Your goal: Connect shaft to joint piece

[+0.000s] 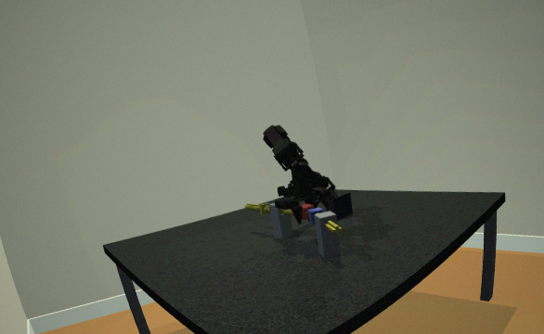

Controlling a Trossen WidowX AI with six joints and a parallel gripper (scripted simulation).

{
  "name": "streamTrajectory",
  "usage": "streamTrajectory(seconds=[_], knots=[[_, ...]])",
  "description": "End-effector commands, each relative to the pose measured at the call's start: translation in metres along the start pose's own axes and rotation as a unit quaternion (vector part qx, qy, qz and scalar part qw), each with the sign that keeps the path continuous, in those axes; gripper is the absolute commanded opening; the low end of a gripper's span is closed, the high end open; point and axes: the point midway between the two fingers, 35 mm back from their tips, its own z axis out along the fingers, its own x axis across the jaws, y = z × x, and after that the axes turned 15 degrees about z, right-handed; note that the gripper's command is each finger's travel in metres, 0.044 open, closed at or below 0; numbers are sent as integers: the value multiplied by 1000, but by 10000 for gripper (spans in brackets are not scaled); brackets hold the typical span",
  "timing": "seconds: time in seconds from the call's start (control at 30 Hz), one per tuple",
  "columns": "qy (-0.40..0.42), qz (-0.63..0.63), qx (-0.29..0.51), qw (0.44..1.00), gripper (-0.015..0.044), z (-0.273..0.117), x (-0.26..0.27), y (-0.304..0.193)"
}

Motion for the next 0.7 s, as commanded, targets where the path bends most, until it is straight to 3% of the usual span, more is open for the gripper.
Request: streamTrajectory(seconds=[0.0, 0.33, 0.4, 0.57, 0.67], knots=[[1, -1, 0, 1000, 182, 0, 0, 0], [1, -1, 0, 1000, 182, 0, 0, 0], [0, 0, 0, 1000, 147, 0, 0, 0], [0, 0, 0, 1000, 147, 0, 0, 0], [0, 0, 0, 1000, 68, 0, 0, 0]])
